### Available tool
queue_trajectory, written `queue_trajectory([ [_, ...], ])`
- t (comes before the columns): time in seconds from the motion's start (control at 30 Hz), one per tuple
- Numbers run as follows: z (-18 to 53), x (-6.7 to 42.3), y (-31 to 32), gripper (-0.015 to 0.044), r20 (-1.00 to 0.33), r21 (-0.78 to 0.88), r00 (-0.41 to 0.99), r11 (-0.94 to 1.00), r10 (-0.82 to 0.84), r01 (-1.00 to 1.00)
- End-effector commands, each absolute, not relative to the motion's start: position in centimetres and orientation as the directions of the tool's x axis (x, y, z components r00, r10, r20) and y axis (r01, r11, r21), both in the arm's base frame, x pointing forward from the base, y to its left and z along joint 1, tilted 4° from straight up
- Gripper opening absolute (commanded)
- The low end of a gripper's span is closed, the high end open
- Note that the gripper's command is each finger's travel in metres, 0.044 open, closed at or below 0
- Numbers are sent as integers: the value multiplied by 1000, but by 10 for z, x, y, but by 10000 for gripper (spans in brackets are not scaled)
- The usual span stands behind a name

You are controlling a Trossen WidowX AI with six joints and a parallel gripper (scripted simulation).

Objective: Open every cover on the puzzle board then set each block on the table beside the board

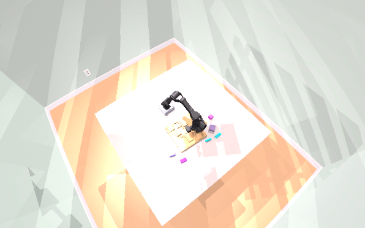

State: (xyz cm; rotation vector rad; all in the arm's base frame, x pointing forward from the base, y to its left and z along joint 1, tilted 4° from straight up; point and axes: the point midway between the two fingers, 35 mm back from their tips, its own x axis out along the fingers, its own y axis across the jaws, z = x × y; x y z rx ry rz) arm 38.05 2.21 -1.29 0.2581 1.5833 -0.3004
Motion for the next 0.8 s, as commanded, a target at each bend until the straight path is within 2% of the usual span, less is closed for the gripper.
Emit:
queue_trajectory([
  [0.0, -7, 383, 22, 80, -999, -30, -30, 938, -21, 345],
  [0.77, 23, 383, 22, 80, -999, -31, -34, 939, -21, 342],
])
